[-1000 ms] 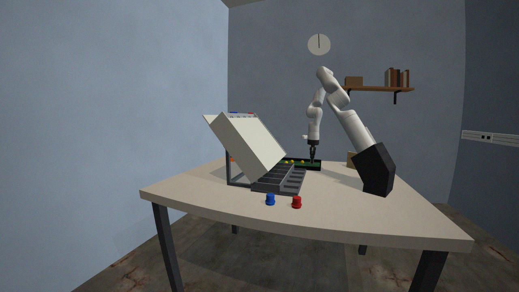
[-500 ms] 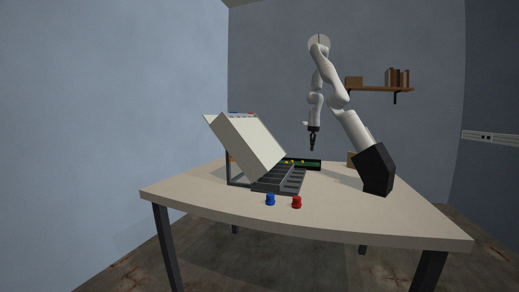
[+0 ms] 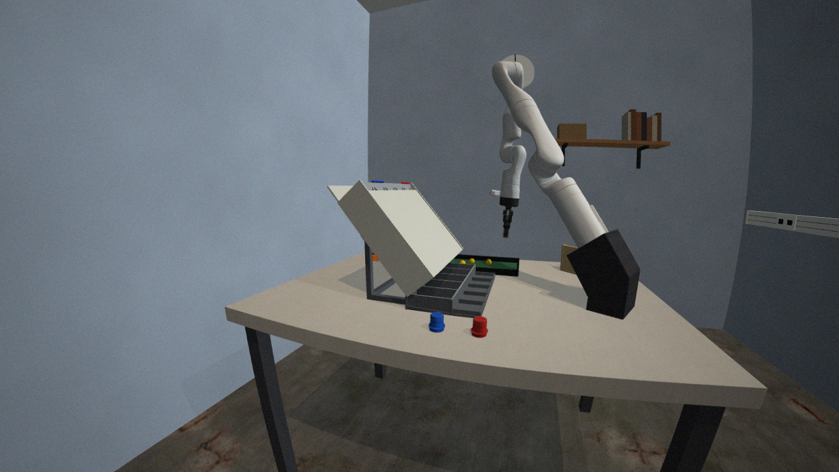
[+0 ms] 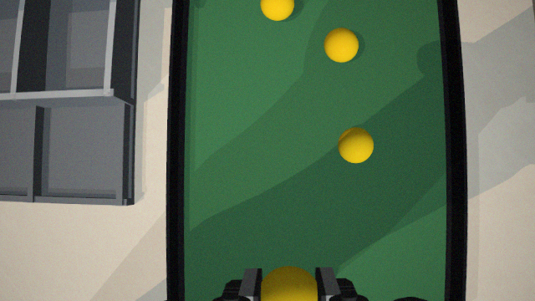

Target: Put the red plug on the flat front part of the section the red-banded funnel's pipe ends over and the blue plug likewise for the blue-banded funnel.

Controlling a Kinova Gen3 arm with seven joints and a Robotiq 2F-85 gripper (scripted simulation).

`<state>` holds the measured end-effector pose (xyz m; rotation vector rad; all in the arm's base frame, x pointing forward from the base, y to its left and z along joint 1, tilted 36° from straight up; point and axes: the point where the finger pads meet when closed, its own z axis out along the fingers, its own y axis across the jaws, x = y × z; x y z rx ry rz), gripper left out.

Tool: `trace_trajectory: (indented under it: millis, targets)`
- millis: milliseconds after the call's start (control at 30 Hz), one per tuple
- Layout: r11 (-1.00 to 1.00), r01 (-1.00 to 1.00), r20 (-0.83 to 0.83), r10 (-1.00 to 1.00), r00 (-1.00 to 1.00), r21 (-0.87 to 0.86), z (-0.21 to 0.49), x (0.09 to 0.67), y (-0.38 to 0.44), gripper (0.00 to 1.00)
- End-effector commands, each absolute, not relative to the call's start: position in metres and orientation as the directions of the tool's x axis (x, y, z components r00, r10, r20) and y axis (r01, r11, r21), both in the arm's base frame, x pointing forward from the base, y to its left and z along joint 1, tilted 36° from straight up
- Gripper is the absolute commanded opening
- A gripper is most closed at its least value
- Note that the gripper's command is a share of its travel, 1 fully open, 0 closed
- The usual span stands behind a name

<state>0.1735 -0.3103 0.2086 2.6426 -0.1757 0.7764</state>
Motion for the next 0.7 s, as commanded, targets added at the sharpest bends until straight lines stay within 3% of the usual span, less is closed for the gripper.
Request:
trace_trajectory:
  millis: [0,533,567,667]
  targets:
    - [-0.919,-0.241,0.497,-0.059,0.866,0.312,0.213,0.166,-0.312,0.0]
    - [-0.919,-0.241,0.497,-0.059,0.866,0.312,0.213,0.166,-0.312,0.0]
    - [-0.921,-0.239,0.504,-0.054,0.862,0.309,0.263,0.215,-0.307,0.0]
    - [-0.921,-0.239,0.504,-0.054,0.862,0.309,0.27,0.224,-0.306,0.0]
